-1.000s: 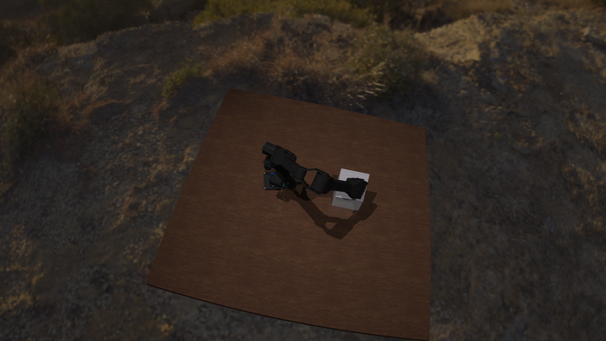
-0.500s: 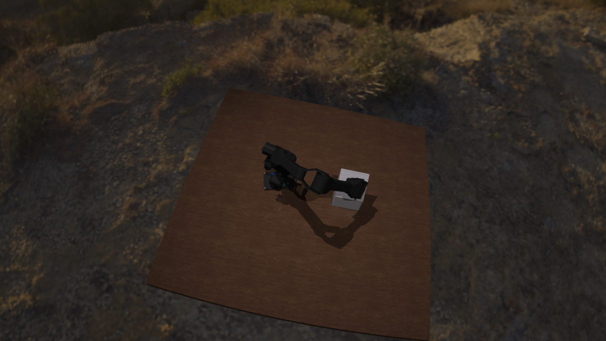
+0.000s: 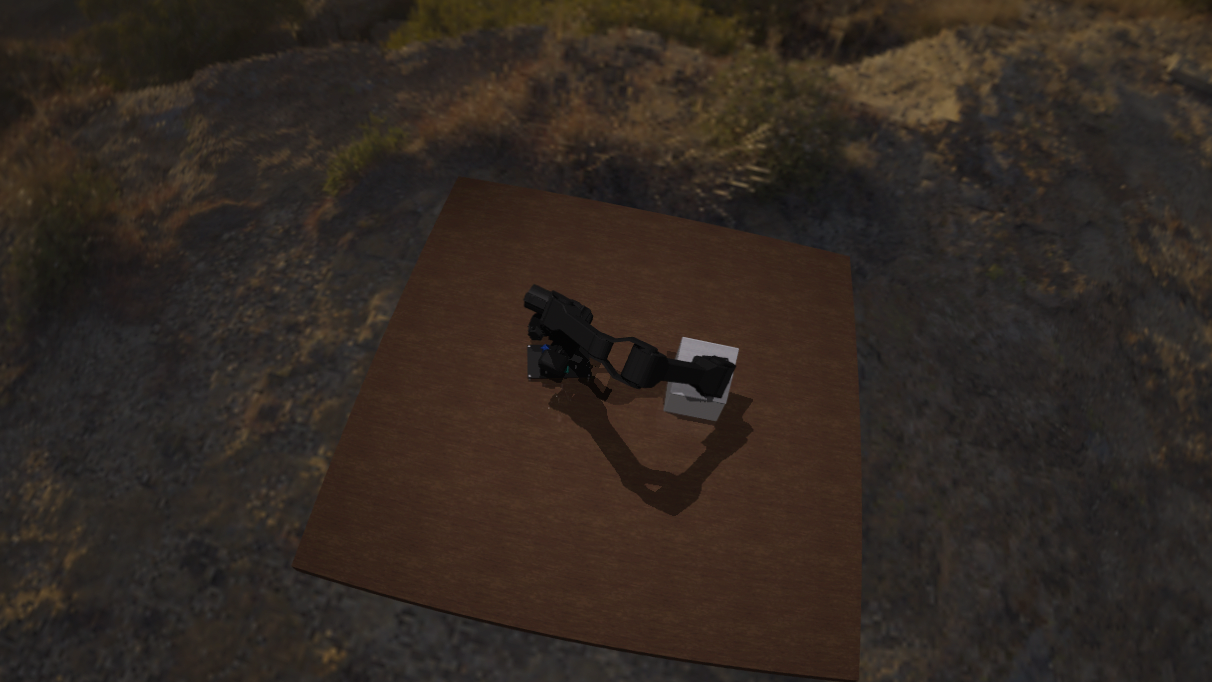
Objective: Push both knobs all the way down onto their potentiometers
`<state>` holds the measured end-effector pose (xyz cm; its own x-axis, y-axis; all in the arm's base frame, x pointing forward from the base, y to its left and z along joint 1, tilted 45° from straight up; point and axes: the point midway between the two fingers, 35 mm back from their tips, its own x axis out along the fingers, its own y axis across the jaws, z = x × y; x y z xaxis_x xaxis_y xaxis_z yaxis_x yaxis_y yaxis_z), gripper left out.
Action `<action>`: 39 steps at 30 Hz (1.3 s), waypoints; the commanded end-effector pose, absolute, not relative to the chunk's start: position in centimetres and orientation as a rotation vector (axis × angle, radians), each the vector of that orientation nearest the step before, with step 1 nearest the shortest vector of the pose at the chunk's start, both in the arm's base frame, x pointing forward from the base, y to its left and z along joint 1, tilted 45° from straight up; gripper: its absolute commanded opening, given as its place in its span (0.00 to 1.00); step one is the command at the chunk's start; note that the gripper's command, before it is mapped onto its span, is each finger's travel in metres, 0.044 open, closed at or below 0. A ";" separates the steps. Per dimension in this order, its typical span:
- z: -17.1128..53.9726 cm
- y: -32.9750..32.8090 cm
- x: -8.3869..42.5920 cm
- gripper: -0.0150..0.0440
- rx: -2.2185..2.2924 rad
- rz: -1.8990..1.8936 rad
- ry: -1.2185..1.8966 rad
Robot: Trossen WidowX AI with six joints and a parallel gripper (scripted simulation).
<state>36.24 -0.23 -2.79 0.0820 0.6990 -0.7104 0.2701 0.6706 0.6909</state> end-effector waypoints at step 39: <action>-3.2 0.2 36.3 0.25 0.847 0.386 1.498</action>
